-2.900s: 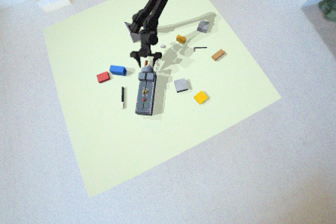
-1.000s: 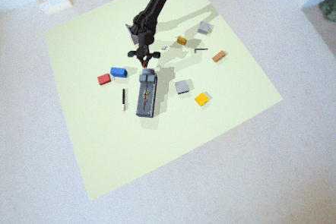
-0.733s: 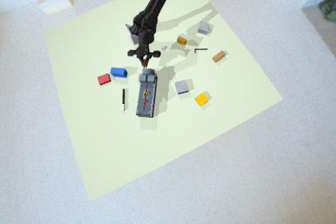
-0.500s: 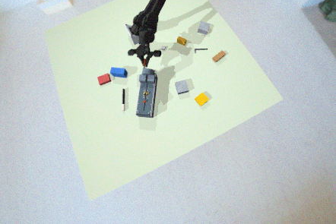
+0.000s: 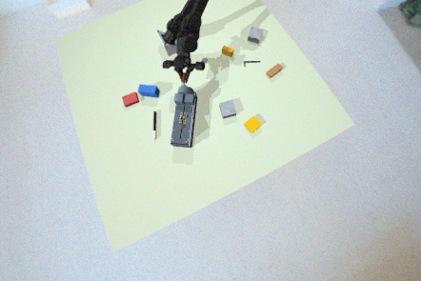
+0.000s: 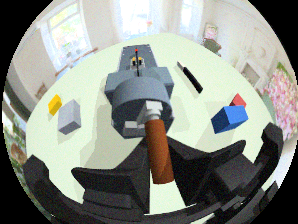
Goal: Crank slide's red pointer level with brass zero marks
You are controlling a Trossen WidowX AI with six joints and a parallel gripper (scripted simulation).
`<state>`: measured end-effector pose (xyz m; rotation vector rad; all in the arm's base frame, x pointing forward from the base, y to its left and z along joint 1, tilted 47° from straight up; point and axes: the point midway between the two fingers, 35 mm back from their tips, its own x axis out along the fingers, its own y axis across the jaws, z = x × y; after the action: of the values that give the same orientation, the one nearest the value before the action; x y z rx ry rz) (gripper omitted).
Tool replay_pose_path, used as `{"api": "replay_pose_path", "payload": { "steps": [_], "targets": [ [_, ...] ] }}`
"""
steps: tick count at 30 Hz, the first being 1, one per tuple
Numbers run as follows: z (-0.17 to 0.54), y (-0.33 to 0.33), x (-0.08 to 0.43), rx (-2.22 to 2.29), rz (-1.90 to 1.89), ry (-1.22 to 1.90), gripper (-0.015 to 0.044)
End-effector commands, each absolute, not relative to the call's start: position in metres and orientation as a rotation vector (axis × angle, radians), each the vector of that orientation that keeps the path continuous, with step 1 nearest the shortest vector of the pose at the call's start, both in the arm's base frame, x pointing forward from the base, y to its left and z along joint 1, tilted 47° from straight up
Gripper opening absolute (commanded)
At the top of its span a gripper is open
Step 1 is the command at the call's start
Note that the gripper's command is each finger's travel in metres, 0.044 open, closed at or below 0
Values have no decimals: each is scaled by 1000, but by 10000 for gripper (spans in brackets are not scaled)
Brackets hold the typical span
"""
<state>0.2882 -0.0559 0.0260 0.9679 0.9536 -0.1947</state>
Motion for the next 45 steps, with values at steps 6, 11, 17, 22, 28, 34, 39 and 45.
{"api": "replay_pose_path", "payload": {
  "steps": [6, 11, 17, 22, 28, 34, 39, 45],
  "targets": [
    [38, -49, 296, 969, -190, 944, 0],
    [39, -46, 298, 969, -190, 944, 0],
    [40, -45, 299, 969, -190, 944, 0],
    [41, -44, 300, 969, -190, 944, 0],
    [41, -41, 302, 970, -190, 944, 0],
    [42, -38, 303, 970, -190, 944, 0],
    [41, -35, 305, 970, -190, 944, 0],
    [41, -29, 307, 970, -189, 944, 0]
  ]
}}
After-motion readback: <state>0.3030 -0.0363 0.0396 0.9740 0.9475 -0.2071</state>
